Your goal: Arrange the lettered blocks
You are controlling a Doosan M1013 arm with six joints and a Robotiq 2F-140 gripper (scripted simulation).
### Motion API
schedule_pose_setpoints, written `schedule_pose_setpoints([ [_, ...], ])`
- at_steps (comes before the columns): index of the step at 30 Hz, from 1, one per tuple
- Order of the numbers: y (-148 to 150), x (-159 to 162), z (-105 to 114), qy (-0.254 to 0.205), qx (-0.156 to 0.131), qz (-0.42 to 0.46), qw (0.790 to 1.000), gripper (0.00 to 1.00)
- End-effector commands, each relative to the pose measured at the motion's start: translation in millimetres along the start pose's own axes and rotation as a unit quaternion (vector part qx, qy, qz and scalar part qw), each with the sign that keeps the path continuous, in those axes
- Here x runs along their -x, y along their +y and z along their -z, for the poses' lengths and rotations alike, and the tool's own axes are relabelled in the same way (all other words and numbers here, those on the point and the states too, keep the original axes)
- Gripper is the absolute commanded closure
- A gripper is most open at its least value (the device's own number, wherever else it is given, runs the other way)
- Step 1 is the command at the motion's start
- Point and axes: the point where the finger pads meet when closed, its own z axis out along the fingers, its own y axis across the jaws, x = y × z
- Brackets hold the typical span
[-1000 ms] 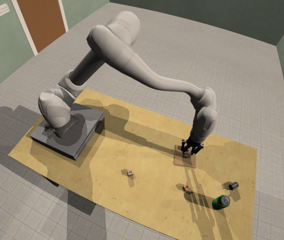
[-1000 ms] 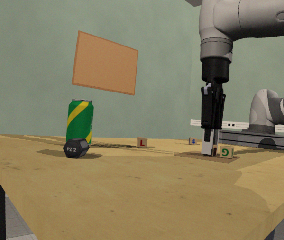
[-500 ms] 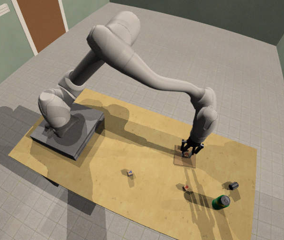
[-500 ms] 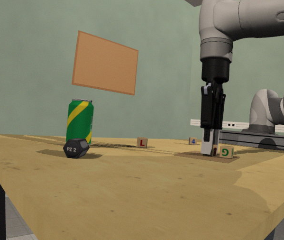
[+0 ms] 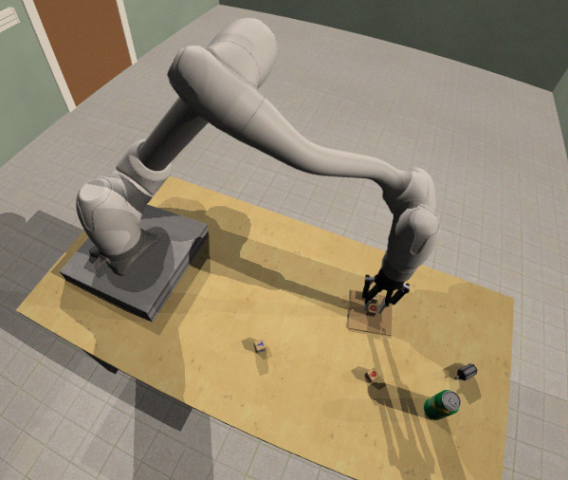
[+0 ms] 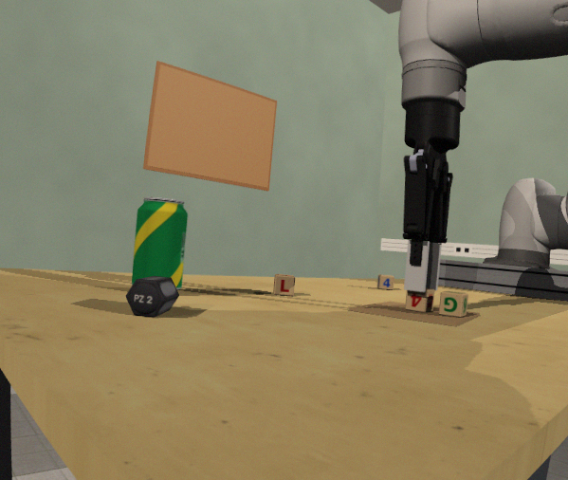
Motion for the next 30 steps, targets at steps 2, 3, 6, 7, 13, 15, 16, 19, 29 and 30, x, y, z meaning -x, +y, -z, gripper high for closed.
schedule_pose_setpoints([
  [2,-2.7,3.5,28.9,-0.001,-0.003,0.003,1.0,0.65],
  [3,-2.6,3.4,34.5,-0.001,-0.003,0.003,1.0,0.65],
  [6,-2.5,3.1,50.3,-0.001,-0.003,0.002,1.0,0.65],
  [7,-2.4,3.0,54.8,-0.001,-0.003,0.002,1.0,0.65],
  [13,-2.3,2.7,69.6,-0.001,-0.003,0.002,1.0,0.65],
  [15,-2.3,2.7,69.6,-0.001,-0.003,0.002,1.0,0.65],
  [16,-2.3,2.7,70.0,-0.001,-0.003,0.002,1.0,0.65],
  [19,-1.8,2.7,69.1,-0.001,-0.002,0.002,1.0,0.0],
  [29,-2.0,2.7,69.0,-0.001,-0.002,0.002,1.0,0.0],
  [30,-2.0,2.7,69.0,-0.001,-0.002,0.002,1.0,0.0],
])
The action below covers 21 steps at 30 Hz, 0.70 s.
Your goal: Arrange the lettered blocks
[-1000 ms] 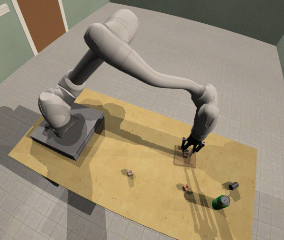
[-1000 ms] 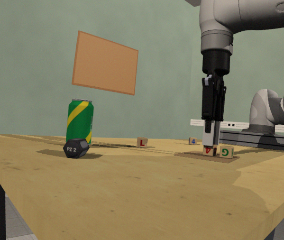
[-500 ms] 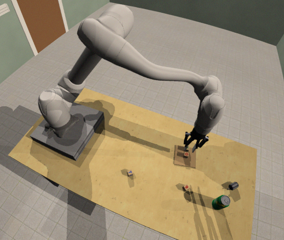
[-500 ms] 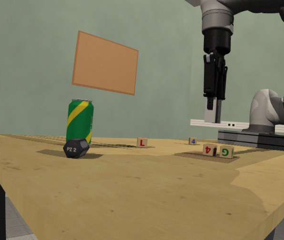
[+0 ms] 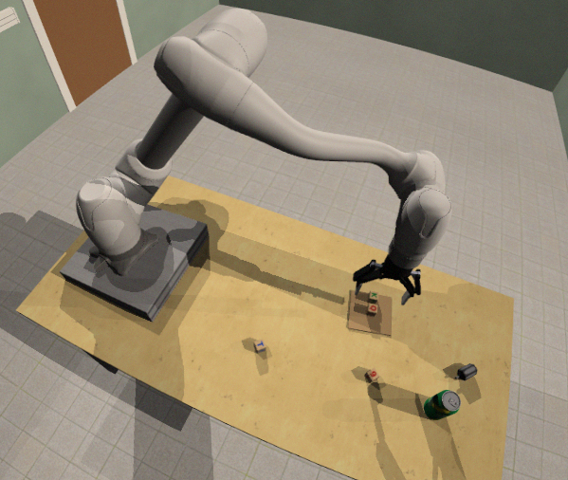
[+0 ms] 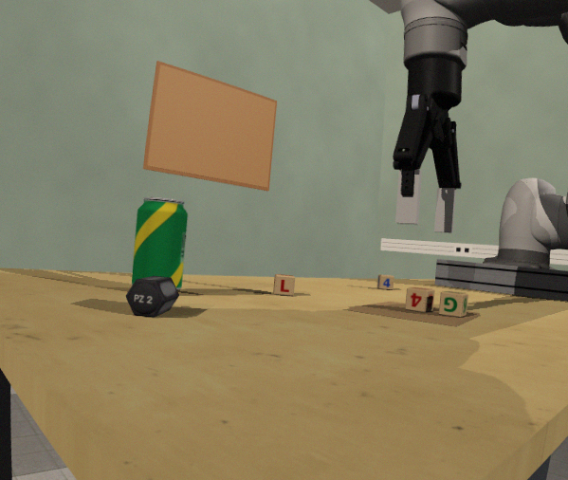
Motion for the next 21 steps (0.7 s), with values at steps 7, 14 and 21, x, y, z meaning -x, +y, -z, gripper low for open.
schedule_pose_setpoints([
  [7,-1.9,1.7,7.2,-0.001,-0.002,0.002,1.0,0.0],
  [14,49.4,-57.3,8.7,0.002,-0.003,0.059,0.998,0.0],
  [21,117.8,-112.0,10.3,-0.001,-0.004,0.126,0.992,0.0],
])
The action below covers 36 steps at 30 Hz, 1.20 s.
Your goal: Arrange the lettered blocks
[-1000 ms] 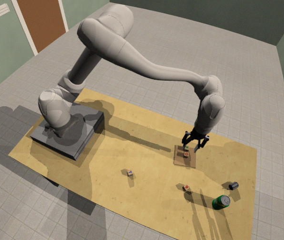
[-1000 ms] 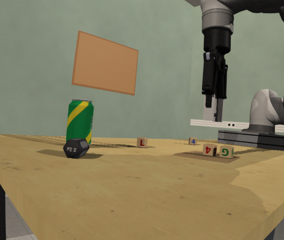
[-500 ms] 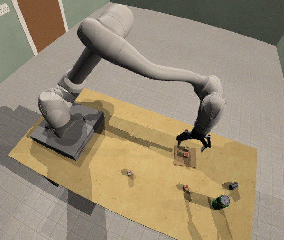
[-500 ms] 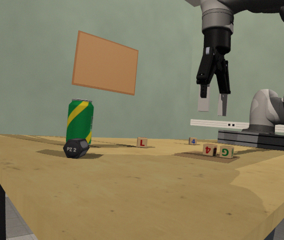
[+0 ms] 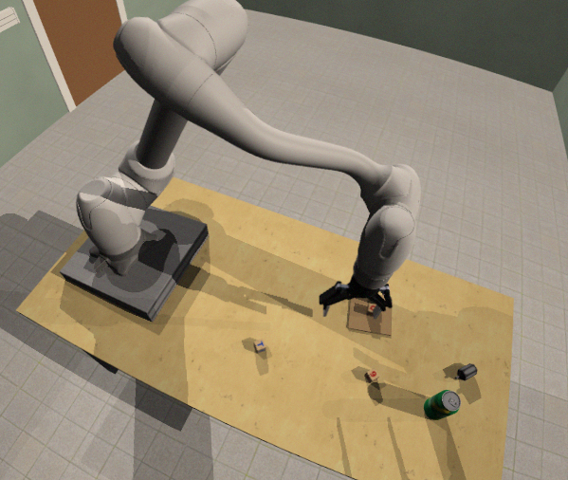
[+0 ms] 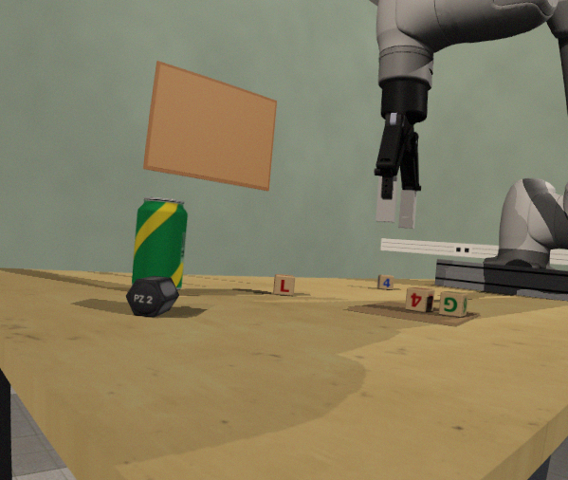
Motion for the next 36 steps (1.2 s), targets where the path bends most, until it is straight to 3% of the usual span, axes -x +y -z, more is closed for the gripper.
schedule_pose_setpoints([
  [1,51.4,-29.1,3.2,-0.001,-0.008,0.045,0.999,0.0],
  [13,217.9,-71.6,-7.6,0.0,-0.008,0.183,0.983,0.0],
  [15,217.9,-71.6,-7.6,0.0,-0.008,0.183,0.983,0.0],
  [18,250.3,-73.3,-11.4,-0.001,-0.008,0.209,0.978,0.0],
  [20,254.6,-73.4,-11.9,-0.001,-0.008,0.212,0.977,0.0],
  [21,254.6,-73.4,-11.9,-0.001,-0.008,0.212,0.977,0.54],
  [36,254.4,-73.5,-12.0,0.0,-0.008,0.213,0.977,0.54],
])
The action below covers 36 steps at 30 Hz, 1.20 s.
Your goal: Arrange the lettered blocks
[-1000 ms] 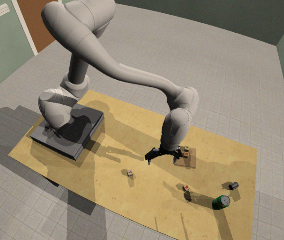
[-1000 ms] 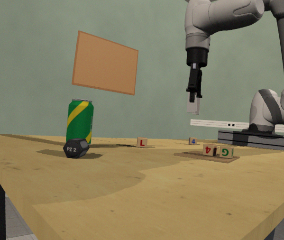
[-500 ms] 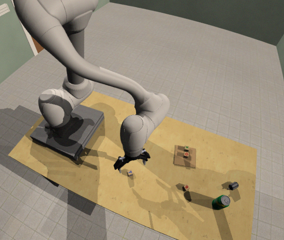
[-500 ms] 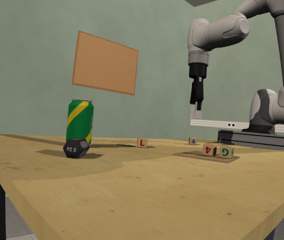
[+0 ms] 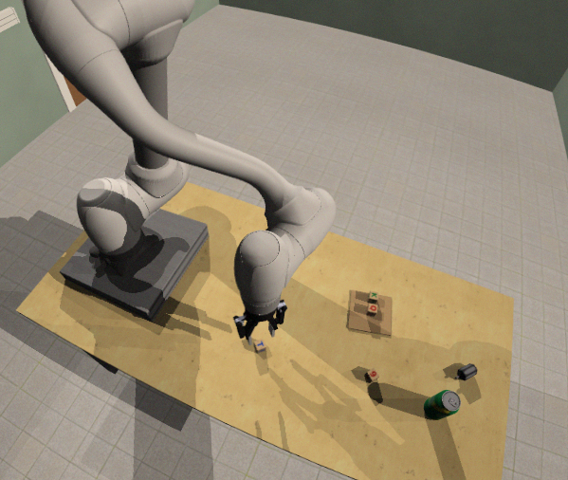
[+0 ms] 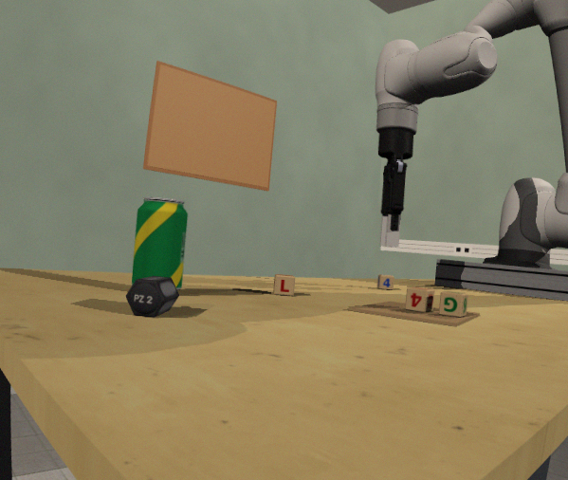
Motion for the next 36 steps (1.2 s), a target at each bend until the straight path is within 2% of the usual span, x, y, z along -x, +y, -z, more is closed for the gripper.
schedule_pose_setpoints([
  [1,1.4,0.2,0.5,0.001,-0.003,0.0,1.0,0.54],
  [23,1.4,0.2,0.0,0.001,-0.003,0.0,1.0,0.54],
  [36,1.8,0.8,-9.2,-0.001,-0.002,0.0,1.0,0.54],
])
